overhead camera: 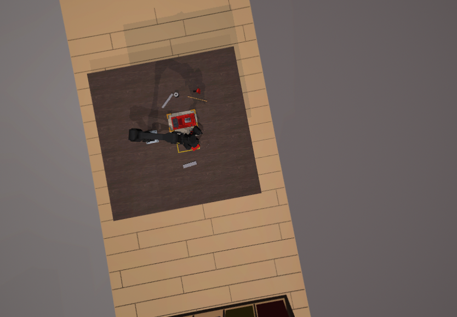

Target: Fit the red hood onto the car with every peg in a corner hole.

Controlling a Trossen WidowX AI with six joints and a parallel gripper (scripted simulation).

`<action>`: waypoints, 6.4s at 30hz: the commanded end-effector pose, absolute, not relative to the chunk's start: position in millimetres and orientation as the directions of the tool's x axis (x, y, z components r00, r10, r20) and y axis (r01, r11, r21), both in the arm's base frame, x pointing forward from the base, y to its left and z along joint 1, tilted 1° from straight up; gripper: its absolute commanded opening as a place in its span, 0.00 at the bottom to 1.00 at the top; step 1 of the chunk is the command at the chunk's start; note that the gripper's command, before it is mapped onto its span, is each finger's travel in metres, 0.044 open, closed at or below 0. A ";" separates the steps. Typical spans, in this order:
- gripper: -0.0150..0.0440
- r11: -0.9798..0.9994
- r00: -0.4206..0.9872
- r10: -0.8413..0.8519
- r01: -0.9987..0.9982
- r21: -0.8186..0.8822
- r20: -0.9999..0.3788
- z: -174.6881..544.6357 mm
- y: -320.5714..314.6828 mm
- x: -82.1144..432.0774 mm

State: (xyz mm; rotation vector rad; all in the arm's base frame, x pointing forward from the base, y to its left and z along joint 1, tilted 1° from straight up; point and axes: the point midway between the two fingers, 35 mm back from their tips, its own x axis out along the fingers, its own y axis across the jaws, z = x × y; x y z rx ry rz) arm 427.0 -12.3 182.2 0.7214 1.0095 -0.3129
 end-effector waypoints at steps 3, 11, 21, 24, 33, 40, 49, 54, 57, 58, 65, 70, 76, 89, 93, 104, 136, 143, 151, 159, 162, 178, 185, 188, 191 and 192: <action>1.00 0.676 0.284 0.019 0.703 0.222 -0.959 145.4 -35.7 402.2; 1.00 0.621 0.040 -0.015 0.784 0.022 -0.999 119.5 -56.9 370.6; 1.00 0.621 0.040 -0.015 0.784 0.022 -0.999 116.3 -57.2 370.9; 1.00 0.621 0.040 -0.015 0.784 0.022 -0.999 114.6 -57.3 371.1; 1.00 0.621 0.040 -0.015 0.784 0.022 -0.999 109.2 -57.8 371.6; 1.00 0.621 0.040 -0.015 0.784 0.022 -0.999 105.1 -58.3 371.9; 1.00 0.621 0.040 -0.015 0.784 0.022 -0.999 99.8 -58.8 372.2; 1.00 0.621 0.040 -0.015 0.784 0.022 -0.999 96.9 -59.0 372.3; 1.00 0.621 0.040 -0.015 0.784 0.022 -0.999 95.1 -59.2 372.4; 1.00 0.621 0.040 -0.015 0.784 0.022 -0.999 94.5 -59.2 372.4; 1.00 0.621 0.040 -0.015 0.784 0.022 -0.999 90.4 -59.5 372.5; 1.00 0.621 0.040 -0.015 0.784 0.022 -0.999 87.5 -59.7 372.5; 1.00 0.621 0.040 -0.015 0.784 0.022 -0.999 84.0 -59.9 372.5; 1.00 0.621 0.040 -0.015 0.784 0.022 -0.999 76.3 -60.2 372.2; 1.00 0.621 0.040 -0.015 0.784 0.022 -0.999 74.0 -60.2 372.1; 1.00 0.621 0.040 -0.015 0.784 0.022 -0.999 67.6 -60.2 371.6; 1.00 0.621 0.040 -0.015 0.784 0.022 -0.999 56.2 -60.4 372.1; 1.00 0.621 0.040 -0.015 0.784 0.022 -0.999 52.8 -60.5 372.2; 1.00 0.621 0.040 -0.015 0.784 0.022 -0.999 48.9 -60.5 372.2; 1.00 0.621 0.040 -0.015 0.784 0.022 -0.999 46.7 -60.5 372.3; 0.91 0.617 0.048 -0.012 0.787 0.031 -0.999 49.5 -60.1 374.5; 0.53 0.617 0.048 -0.011 0.787 0.031 -0.999 51.5 -60.0 374.4; 0.25 0.617 0.048 -0.011 0.787 0.031 -0.999 60.9 -59.9 374.1; 0.25 0.617 0.048 -0.011 0.787 0.031 -0.999 67.5 -59.8 373.8; 0.25 0.617 0.048 -0.011 0.787 0.031 -0.999 74.9 -59.7 373.6; 0.25 0.617 0.048 -0.011 0.787 0.031 -0.999 77.6 -59.6 373.5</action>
